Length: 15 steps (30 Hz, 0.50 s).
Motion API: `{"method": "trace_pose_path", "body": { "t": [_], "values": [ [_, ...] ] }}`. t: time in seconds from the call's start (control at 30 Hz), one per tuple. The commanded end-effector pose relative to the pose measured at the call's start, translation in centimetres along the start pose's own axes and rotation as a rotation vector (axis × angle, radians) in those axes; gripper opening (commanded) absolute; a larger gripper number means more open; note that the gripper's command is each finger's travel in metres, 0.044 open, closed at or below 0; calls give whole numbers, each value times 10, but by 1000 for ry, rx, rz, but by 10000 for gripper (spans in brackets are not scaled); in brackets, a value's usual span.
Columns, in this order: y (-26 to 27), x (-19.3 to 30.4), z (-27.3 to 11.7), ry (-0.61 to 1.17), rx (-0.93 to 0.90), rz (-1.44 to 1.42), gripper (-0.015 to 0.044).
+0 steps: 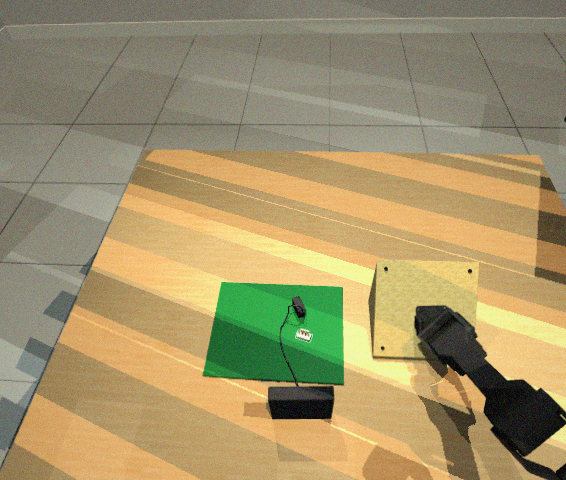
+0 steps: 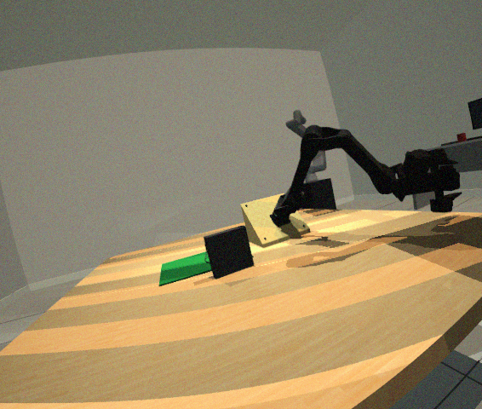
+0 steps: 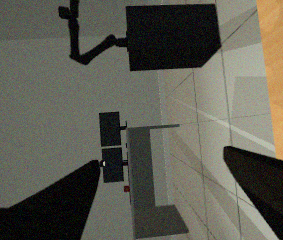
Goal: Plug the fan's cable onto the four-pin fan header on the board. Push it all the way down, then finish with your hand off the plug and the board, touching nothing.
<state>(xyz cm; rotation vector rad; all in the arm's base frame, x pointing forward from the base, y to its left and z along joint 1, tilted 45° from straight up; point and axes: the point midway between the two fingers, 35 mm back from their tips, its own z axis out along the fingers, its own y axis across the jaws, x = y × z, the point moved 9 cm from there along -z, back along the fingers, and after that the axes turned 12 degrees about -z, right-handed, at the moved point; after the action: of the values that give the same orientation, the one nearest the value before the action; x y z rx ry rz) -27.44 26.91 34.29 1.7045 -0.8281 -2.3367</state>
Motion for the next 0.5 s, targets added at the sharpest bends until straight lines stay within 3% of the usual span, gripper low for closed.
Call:
{"method": "trace_pose_path", "body": {
  "t": [0.0, 0.47],
  "values": [
    [-14, -25, -16, -58, 85, -91, 440],
    [-61, -116, -105, -204, 486, -474, 440]
  ]
}}
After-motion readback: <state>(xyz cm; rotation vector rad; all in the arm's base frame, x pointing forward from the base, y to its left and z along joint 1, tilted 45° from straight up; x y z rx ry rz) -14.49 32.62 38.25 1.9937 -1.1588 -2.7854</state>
